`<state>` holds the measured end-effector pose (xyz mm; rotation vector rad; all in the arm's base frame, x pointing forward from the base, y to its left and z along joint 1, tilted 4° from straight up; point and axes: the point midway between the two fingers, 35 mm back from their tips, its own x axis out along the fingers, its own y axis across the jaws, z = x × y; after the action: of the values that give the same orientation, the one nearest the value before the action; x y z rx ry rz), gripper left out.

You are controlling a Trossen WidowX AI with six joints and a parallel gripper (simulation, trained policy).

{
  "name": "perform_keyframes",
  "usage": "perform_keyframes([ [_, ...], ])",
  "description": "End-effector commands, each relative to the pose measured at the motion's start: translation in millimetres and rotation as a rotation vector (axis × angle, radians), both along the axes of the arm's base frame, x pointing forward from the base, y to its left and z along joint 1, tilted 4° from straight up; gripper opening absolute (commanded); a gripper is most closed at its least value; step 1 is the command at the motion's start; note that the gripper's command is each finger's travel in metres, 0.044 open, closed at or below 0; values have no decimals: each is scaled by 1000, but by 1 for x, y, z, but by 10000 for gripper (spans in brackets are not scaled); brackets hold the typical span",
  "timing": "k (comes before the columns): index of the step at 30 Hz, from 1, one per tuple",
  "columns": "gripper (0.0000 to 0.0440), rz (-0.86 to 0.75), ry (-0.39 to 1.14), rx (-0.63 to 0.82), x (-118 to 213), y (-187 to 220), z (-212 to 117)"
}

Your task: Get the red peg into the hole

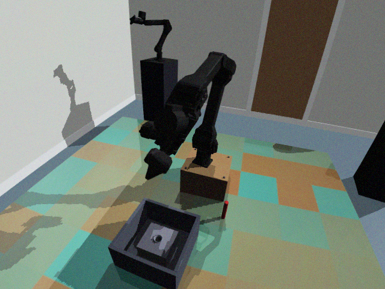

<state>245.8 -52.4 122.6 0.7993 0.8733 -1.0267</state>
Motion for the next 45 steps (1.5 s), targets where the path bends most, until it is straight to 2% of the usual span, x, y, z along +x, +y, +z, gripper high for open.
perform_keyframes([
  [1,440,99,62,27,-4,27,-3],
  [10,440,282,217,94,-30,89,-11],
  [21,440,412,416,140,-76,142,-27],
  [32,440,496,564,133,-111,172,-52],
  [45,440,574,605,137,-122,191,-99],
])
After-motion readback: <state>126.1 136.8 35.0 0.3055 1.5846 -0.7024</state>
